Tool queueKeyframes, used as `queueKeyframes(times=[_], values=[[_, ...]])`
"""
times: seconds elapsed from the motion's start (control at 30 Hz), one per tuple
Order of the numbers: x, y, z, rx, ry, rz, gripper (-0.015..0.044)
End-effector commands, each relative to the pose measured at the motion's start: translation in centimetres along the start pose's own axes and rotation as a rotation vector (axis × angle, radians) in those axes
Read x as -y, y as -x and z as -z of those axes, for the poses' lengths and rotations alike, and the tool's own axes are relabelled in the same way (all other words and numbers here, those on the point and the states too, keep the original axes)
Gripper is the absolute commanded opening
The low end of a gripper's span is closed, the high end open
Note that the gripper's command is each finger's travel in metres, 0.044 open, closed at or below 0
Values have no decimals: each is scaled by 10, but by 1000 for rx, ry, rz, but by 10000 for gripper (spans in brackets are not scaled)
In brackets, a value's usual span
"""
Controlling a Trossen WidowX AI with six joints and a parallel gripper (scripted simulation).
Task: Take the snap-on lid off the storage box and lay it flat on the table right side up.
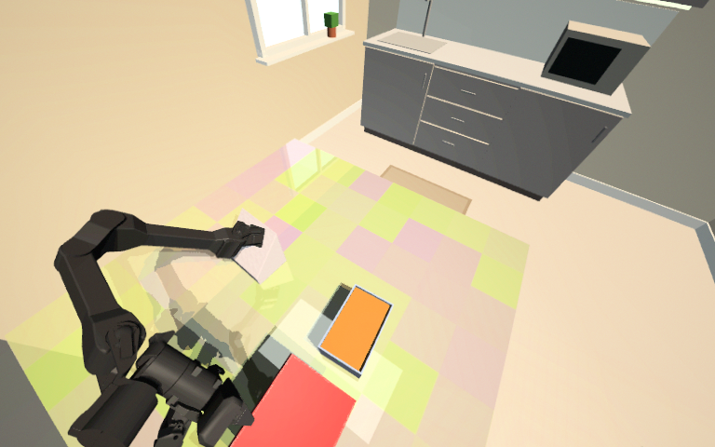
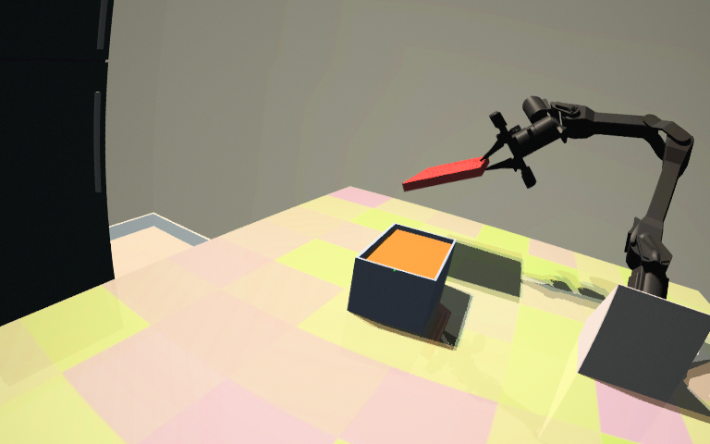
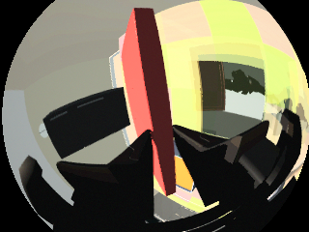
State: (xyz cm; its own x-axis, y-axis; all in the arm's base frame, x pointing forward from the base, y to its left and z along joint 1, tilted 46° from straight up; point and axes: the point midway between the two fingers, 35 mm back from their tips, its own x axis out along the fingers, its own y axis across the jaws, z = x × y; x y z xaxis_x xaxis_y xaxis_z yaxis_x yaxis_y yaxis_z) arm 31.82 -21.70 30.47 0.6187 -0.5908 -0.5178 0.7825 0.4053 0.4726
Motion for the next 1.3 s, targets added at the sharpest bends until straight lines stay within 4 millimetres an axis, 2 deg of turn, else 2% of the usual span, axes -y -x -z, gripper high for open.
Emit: queueKeyframes(times=[0.0,1.27], values=[[-6,2,-2,-3,7,-20,0],[23,-20,0,-1,9,-20,0]])
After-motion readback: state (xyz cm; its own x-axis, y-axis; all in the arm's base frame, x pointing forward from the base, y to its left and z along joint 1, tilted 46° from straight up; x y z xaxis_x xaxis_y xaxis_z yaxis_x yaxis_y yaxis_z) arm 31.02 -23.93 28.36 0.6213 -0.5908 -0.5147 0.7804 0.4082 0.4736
